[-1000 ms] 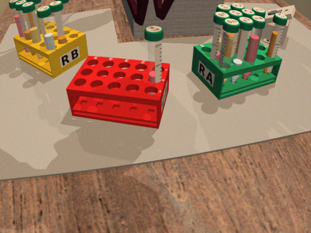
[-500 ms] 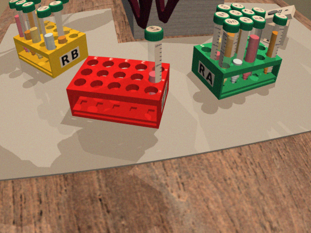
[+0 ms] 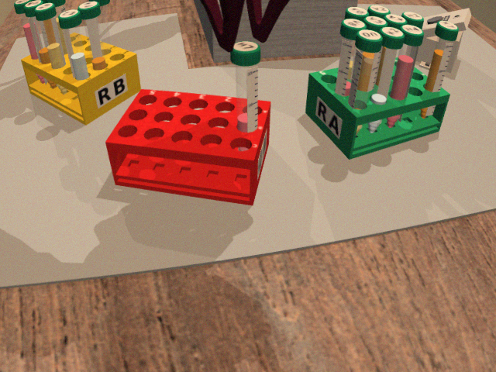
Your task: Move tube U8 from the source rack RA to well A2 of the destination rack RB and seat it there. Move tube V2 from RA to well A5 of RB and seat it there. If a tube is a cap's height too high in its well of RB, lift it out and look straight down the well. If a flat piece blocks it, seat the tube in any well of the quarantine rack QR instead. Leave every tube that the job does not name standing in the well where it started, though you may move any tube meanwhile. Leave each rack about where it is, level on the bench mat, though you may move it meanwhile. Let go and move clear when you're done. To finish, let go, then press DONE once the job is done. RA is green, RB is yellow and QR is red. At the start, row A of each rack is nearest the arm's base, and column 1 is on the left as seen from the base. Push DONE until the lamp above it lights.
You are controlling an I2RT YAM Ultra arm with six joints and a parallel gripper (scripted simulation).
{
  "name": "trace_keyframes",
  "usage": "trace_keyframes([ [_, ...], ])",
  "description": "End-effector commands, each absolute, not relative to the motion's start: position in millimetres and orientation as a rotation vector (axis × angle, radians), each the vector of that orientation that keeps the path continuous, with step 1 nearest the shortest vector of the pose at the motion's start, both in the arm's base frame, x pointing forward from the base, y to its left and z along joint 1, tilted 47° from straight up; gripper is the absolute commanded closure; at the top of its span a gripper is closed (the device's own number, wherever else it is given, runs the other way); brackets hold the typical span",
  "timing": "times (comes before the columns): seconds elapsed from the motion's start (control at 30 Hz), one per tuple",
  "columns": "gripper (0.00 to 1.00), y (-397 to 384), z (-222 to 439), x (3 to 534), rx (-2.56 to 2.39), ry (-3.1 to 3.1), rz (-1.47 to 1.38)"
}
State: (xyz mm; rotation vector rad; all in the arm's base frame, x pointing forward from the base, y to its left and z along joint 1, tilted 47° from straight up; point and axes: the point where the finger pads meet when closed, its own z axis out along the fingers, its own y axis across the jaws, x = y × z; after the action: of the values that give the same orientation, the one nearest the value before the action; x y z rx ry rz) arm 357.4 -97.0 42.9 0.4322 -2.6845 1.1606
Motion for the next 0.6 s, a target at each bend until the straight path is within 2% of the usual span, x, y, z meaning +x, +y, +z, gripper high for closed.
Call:
trace_keyframes([
  [0.0,0.7,-96.5,49.9,357.4,0.45,-2.696,1.184],
  [0.57,0.7,-101.1,40.7,355.5,0.456,-2.684,1.177],
])
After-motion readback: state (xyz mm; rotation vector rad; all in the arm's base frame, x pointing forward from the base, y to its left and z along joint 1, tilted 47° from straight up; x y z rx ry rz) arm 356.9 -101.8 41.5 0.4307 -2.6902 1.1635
